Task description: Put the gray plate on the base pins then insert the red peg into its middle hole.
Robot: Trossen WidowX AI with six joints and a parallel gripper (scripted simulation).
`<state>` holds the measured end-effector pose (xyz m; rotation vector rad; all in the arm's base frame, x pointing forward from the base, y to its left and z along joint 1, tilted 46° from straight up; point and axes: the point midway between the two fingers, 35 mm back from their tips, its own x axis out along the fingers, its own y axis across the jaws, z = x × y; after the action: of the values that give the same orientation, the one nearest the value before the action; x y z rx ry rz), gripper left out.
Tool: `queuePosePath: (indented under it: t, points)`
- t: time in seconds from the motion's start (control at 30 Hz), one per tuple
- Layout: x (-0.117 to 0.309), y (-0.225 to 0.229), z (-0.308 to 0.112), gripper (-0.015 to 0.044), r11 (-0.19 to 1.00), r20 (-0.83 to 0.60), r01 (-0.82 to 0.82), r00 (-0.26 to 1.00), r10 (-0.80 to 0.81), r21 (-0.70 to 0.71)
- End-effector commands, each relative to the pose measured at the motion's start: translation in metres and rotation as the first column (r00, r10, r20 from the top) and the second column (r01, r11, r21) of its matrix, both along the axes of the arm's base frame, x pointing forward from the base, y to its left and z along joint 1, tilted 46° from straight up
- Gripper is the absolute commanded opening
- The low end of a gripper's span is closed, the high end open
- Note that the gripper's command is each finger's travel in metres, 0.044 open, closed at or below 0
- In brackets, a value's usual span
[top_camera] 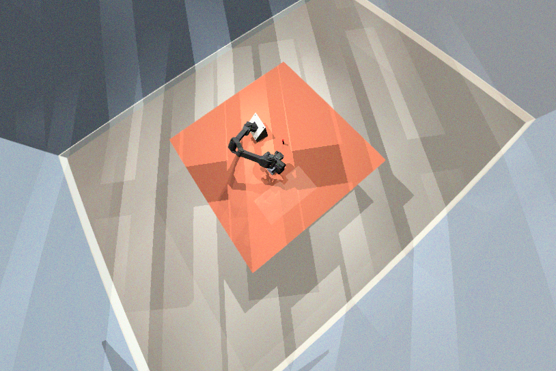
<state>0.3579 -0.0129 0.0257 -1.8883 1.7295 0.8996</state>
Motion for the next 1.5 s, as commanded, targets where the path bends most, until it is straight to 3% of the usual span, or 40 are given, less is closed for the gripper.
queuePosePath:
  t: [0.0,0.27,0.47,0.63,0.87,1.17,1.47]
  points:
    - [-0.002,0.047,0.045,0.044,1.0,0.015,-0.009,1.0,0.009,0.004]
    - [0.0,0.057,0.051,0.044,1.0,0.024,0.0,1.0,0.0,0.003]
    - [-0.018,0.085,0.028,0.044,0.953,0.315,0.292,0.9,-0.302,0.08]
    - [-0.037,0.109,0.007,0.044,0.83,0.528,0.515,0.653,-0.543,0.216]
    - [-0.066,0.135,-0.021,0.044,0.571,0.677,0.674,0.141,-0.722,0.469]
    - [-0.097,0.152,-0.041,0.044,0.339,0.639,0.643,-0.313,-0.703,0.687]
    - [-0.126,0.163,-0.057,0.044,0.147,0.477,0.48,-0.692,-0.542,0.865]
